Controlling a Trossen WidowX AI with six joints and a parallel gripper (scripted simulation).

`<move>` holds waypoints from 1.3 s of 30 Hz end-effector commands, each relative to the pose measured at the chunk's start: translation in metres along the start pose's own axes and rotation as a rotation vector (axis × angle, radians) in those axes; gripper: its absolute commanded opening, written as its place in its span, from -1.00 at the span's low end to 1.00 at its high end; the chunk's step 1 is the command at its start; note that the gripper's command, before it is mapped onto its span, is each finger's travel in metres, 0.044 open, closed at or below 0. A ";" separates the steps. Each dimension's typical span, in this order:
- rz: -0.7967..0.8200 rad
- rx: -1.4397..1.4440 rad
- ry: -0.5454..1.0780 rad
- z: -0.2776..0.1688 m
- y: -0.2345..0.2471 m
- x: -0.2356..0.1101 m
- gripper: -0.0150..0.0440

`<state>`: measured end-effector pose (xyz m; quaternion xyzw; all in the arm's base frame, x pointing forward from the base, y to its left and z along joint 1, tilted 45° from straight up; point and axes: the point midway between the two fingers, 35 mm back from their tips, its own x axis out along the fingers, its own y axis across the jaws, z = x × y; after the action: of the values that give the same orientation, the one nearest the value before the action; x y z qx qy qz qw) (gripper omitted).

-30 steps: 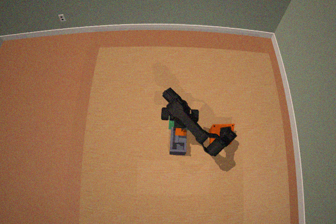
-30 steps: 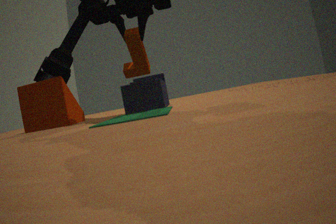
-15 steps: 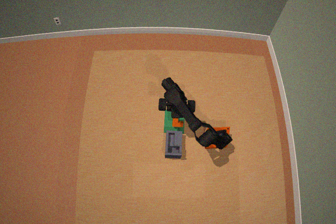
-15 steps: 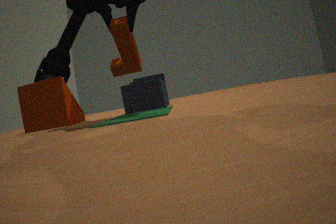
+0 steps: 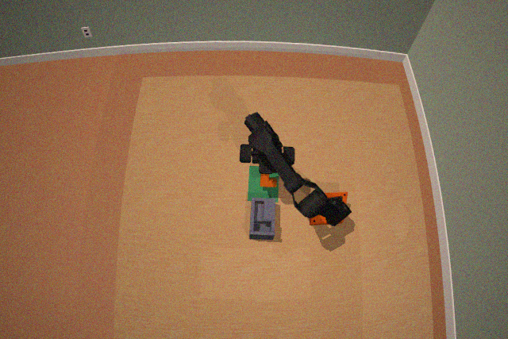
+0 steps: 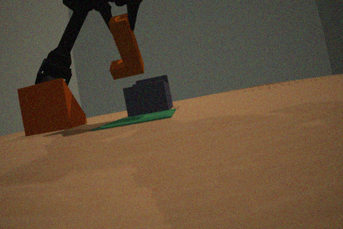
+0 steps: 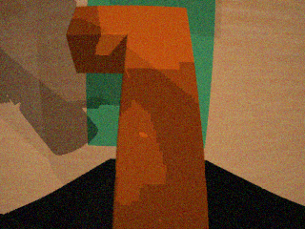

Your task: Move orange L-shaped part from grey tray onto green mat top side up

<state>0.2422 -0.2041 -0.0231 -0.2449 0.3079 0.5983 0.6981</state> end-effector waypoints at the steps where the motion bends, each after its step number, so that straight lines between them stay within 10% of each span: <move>1: 0.004 0.004 -0.003 0.000 0.001 0.008 -0.49; 39: 0.003 0.003 -0.004 0.001 0.001 0.066 -0.49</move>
<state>0.2479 -0.1640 -0.0664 -0.2464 0.3084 0.5994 0.6963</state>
